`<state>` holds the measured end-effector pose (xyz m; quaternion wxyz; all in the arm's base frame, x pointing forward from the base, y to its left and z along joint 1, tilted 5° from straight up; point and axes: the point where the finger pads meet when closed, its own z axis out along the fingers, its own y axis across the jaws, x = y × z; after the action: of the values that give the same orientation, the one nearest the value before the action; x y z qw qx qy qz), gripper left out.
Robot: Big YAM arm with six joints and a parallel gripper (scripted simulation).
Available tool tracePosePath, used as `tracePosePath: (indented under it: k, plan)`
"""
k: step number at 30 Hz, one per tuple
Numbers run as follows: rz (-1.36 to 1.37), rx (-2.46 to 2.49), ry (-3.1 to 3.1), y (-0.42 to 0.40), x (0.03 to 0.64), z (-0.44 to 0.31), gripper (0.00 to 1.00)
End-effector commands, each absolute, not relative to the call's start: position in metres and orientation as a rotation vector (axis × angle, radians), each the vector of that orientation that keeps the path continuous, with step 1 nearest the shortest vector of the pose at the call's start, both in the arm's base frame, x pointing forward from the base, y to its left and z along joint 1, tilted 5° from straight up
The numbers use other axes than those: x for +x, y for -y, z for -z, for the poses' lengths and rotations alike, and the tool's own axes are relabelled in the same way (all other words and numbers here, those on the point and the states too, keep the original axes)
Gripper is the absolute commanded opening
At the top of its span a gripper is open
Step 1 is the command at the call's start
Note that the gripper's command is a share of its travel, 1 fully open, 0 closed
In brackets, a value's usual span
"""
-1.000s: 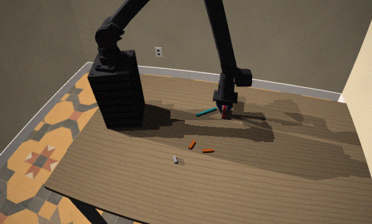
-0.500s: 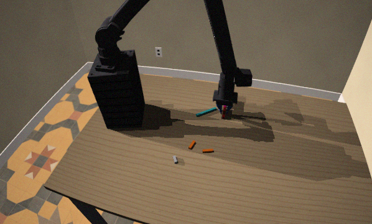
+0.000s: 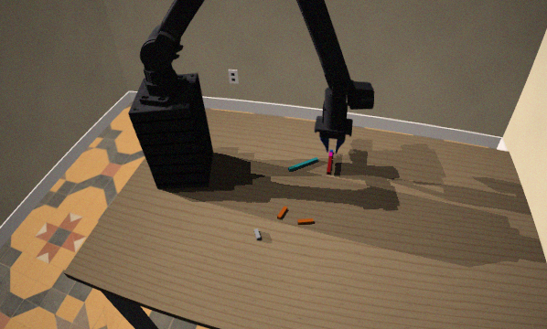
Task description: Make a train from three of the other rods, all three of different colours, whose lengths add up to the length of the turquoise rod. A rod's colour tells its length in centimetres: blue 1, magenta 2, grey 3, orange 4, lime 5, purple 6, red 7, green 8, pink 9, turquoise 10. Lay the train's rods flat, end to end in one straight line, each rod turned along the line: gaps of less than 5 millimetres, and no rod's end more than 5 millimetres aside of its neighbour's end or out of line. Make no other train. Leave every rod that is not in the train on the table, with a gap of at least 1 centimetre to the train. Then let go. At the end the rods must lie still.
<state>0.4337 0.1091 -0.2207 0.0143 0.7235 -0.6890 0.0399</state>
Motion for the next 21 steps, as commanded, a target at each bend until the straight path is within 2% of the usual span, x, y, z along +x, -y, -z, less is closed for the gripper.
tracePosePath:
  k: [1, 7, 12, 13, 21]
  plan:
    - [-0.130, 2.260, 2.148, -0.116, 0.435, 0.194, 0.23]
    - [-0.130, 2.254, 2.154, -0.113, 0.435, 0.180, 0.23]
    - [-0.096, 2.232, 2.126, -0.110, 0.422, 0.197, 0.23]
    - [-0.109, 2.241, 2.136, -0.113, 0.431, 0.195, 1.00]
    - [-0.110, 2.242, 2.136, -0.113, 0.432, 0.195, 1.00]
